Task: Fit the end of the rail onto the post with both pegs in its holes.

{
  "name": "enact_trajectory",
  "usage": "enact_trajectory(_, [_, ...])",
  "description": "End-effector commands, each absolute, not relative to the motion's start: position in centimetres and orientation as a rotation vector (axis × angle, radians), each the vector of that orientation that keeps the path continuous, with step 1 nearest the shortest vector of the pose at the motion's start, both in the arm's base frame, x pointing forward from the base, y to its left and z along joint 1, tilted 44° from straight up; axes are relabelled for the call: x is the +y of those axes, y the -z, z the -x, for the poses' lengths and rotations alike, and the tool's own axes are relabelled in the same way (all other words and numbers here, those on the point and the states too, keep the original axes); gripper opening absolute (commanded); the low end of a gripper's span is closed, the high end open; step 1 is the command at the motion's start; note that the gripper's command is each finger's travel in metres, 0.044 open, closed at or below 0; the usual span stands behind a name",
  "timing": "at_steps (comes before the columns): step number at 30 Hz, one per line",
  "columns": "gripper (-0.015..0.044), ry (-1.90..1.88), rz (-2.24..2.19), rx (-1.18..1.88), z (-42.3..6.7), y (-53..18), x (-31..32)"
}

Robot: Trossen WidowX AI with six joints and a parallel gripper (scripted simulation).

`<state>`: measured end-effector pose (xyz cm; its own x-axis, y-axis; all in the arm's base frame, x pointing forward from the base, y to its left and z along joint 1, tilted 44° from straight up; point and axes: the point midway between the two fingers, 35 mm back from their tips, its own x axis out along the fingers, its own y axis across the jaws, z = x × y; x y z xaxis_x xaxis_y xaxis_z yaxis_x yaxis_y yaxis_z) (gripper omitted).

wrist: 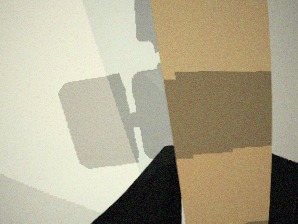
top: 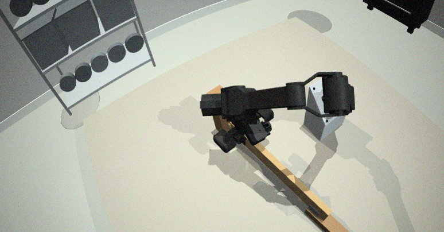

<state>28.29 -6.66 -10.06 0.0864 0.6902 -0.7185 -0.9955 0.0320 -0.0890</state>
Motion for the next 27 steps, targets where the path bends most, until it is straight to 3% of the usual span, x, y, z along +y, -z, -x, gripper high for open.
enact_trajectory(1, [0.0000,-1.401,0.686,0.567,-28.42,10.05,-7.11])
enact_trajectory(27, [0.0000,-1.401,0.686,0.567,-28.44,10.51,-7.61])
